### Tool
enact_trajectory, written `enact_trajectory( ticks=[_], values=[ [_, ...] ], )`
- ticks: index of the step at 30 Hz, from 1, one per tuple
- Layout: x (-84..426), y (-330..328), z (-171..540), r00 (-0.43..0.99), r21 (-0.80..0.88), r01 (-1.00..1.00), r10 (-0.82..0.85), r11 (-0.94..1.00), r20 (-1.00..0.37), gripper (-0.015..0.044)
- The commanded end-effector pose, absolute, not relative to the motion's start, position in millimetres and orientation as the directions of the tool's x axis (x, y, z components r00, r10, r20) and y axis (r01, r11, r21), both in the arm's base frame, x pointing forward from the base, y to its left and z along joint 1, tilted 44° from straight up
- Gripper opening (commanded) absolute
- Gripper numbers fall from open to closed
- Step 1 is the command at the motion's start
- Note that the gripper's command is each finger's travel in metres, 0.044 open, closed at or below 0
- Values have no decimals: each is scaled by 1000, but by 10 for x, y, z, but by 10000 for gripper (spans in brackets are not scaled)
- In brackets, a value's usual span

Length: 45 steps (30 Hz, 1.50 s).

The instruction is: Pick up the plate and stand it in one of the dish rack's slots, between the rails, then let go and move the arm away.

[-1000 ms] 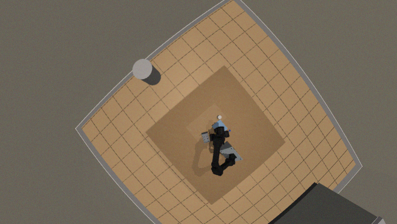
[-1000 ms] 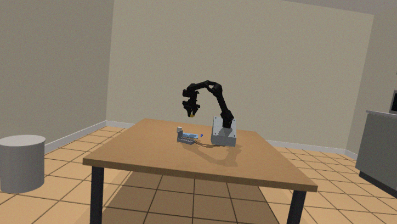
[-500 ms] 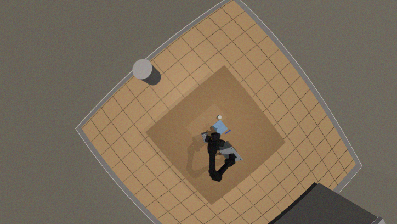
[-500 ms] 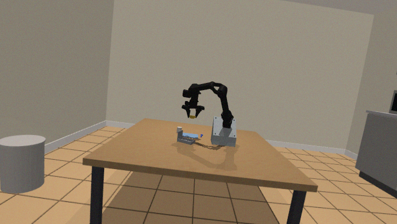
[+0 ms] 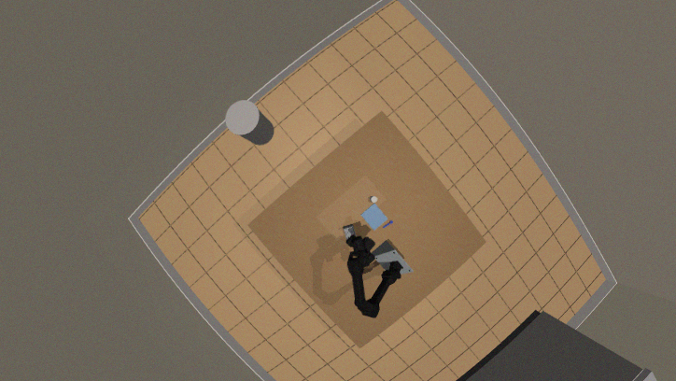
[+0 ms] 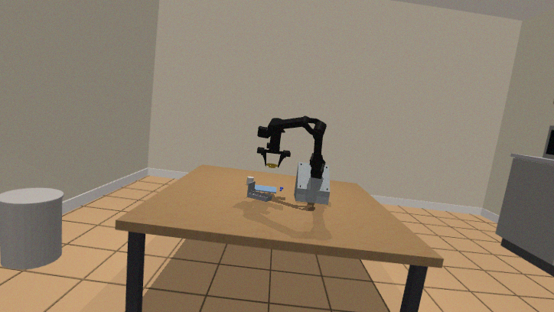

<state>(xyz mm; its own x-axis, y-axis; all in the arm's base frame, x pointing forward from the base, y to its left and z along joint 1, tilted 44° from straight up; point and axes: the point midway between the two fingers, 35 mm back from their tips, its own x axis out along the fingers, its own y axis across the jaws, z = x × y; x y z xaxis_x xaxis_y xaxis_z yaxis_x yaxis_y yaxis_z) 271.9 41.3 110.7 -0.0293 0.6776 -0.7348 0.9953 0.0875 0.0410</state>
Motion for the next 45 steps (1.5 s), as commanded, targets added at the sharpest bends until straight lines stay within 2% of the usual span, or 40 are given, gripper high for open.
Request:
enact_trajectory(
  ticks=[1, 12, 20, 33, 45],
  values=[
    [2603, 533, 1209, -30, -61, 998, 684, -21, -729, 0],
    [2359, 766, 1390, -35, -283, 927, 693, -248, -720, 0],
    [2344, 784, 1333, -51, -276, 932, 669, -235, -741, 0],
    [2245, 895, 881, -135, -205, 971, 429, -122, -893, 0],
    [2208, 961, 555, -110, -113, 994, 184, -7, -977, 0]
  ],
)
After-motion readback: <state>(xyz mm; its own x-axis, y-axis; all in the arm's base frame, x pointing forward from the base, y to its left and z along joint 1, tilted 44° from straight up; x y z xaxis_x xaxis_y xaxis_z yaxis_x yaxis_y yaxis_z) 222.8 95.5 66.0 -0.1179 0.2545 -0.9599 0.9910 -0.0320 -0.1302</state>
